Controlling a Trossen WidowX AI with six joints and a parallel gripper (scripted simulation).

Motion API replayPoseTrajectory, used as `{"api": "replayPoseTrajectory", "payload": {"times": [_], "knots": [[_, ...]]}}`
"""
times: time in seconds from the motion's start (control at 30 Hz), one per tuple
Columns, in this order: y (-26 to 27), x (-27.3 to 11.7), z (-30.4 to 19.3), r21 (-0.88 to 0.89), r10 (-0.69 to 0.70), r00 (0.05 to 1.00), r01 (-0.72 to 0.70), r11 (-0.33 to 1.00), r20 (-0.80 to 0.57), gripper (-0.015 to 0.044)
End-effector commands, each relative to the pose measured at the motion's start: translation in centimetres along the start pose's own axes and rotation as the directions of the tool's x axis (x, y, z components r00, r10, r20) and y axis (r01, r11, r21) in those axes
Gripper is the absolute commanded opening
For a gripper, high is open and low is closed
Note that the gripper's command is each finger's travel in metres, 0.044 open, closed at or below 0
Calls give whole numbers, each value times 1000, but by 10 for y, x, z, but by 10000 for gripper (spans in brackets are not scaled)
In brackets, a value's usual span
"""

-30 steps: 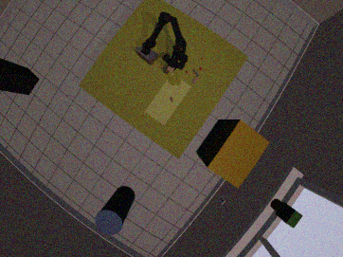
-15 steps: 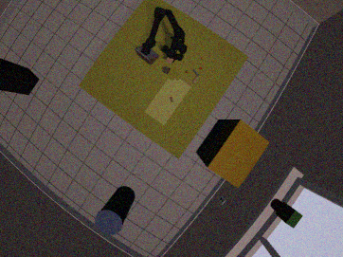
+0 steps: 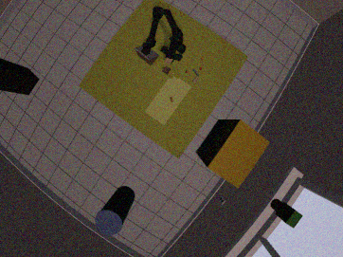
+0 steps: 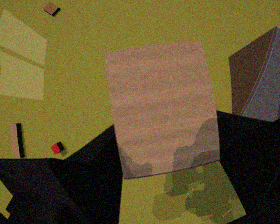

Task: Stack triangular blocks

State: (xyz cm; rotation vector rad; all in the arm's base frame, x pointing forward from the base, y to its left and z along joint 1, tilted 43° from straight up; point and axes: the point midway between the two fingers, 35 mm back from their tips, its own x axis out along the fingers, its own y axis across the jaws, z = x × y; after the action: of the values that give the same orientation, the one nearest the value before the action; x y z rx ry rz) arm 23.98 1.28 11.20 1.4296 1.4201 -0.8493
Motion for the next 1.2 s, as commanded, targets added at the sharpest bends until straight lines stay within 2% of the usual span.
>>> {"api": "replayPoseTrajectory", "payload": {"times": [0.0,0.6,1.17], "knots": [[-1,20,0,7,-6,1000,6,1000,-1,0],[-5,79,-1,7,-5,1000,5,1000,-3,0],[-6,81,-1,11,-4,1000,4,1000,-2,0]]}}
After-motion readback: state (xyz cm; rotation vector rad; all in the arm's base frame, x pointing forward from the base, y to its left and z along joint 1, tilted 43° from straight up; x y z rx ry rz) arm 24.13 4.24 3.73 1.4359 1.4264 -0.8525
